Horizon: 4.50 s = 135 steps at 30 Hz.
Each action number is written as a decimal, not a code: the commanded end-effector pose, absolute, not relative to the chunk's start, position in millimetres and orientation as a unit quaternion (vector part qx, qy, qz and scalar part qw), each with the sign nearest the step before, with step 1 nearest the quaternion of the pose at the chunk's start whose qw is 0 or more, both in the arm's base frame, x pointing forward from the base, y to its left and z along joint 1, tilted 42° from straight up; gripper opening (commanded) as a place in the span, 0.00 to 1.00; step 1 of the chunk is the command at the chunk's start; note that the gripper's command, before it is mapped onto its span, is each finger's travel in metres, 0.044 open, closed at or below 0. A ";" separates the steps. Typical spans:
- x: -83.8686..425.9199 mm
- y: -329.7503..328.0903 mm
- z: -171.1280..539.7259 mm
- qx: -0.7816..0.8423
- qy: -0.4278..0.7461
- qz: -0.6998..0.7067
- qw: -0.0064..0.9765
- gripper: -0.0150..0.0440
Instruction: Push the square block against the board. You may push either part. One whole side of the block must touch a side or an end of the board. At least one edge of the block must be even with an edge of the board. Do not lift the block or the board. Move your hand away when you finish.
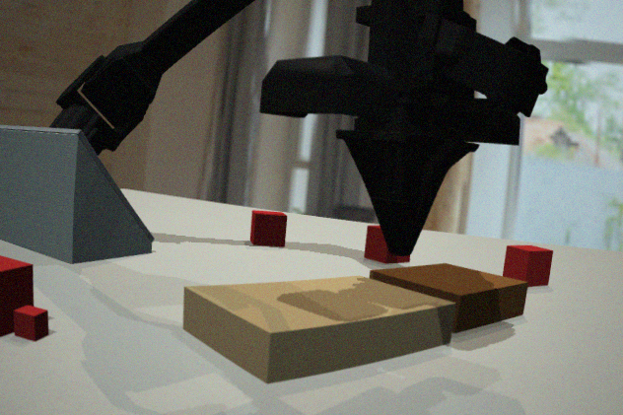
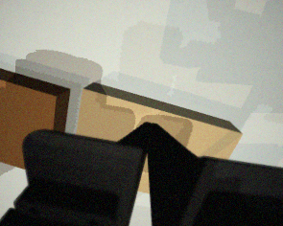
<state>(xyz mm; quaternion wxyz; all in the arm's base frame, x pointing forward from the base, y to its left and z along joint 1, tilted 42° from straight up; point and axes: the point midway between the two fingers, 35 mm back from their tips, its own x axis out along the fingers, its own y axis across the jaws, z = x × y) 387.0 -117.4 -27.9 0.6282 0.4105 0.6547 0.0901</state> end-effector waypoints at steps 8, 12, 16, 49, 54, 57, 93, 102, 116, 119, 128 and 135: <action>407.8 -128.6 -57.6 0.441 0.661 0.054 0.605 0.25; 413.0 -100.5 -89.2 0.442 0.661 0.055 0.604 0.25; 413.0 -100.5 -89.2 0.442 0.661 0.055 0.604 0.25; 383.2 -84.2 -80.2 0.442 0.661 0.055 0.603 0.25; 390.1 -87.9 -81.9 0.442 0.661 0.055 0.604 0.25; 394.5 -90.3 -83.0 0.442 0.661 0.055 0.604 0.25; 415.5 -142.0 -50.7 0.443 0.661 0.052 0.604 0.25; 386.1 -151.1 -57.8 0.524 0.662 -0.046 0.534 0.25; 335.1 -157.0 -67.2 0.632 0.633 -0.199 0.399 0.25; 323.3 -156.7 -69.1 0.652 0.623 -0.232 0.366 0.25; 287.3 -152.7 -73.8 0.699 0.581 -0.324 0.261 0.25; 260.3 -146.2 -76.4 0.724 0.541 -0.387 0.179 0.25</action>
